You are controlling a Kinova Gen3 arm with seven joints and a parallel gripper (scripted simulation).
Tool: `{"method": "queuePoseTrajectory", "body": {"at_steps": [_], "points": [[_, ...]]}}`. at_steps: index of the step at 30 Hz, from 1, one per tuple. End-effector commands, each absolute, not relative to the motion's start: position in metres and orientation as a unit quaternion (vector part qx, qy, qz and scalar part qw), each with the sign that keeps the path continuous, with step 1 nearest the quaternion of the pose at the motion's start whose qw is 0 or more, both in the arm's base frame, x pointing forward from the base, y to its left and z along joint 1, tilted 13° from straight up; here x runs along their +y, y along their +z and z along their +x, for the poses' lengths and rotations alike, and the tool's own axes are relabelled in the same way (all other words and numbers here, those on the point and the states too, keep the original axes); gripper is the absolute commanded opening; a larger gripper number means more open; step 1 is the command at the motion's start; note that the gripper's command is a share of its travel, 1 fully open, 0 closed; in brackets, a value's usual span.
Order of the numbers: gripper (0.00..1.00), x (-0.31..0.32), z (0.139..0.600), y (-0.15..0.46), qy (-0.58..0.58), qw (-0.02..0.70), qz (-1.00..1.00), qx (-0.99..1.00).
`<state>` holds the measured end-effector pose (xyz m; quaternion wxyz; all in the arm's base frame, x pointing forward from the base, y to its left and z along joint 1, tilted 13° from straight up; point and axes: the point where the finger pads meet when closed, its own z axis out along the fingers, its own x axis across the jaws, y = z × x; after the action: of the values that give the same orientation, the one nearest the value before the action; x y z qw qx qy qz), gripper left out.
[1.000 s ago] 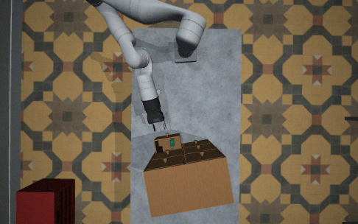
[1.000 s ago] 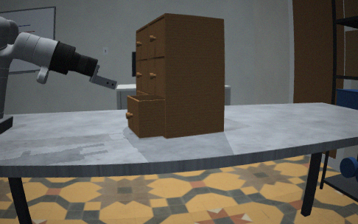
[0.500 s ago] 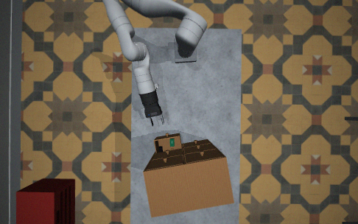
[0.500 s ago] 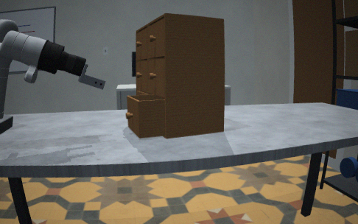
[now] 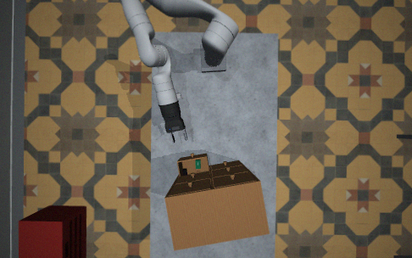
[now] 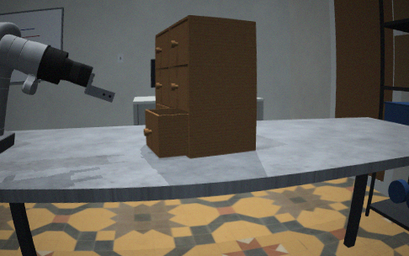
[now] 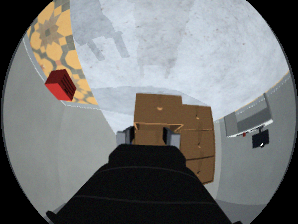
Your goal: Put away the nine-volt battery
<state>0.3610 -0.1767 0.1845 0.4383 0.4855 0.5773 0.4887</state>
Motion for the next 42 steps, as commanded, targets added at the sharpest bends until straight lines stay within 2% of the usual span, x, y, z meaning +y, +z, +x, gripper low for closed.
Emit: {"method": "queuePoseTrajectory", "body": {"at_steps": [1,42], "points": [[1.0,-0.1777,0.3603,0.1848,0.488,0.439,0.486,0.577],[1.0,-0.1778,0.3597,0.1873,0.465,0.42,0.503,0.595]]}}
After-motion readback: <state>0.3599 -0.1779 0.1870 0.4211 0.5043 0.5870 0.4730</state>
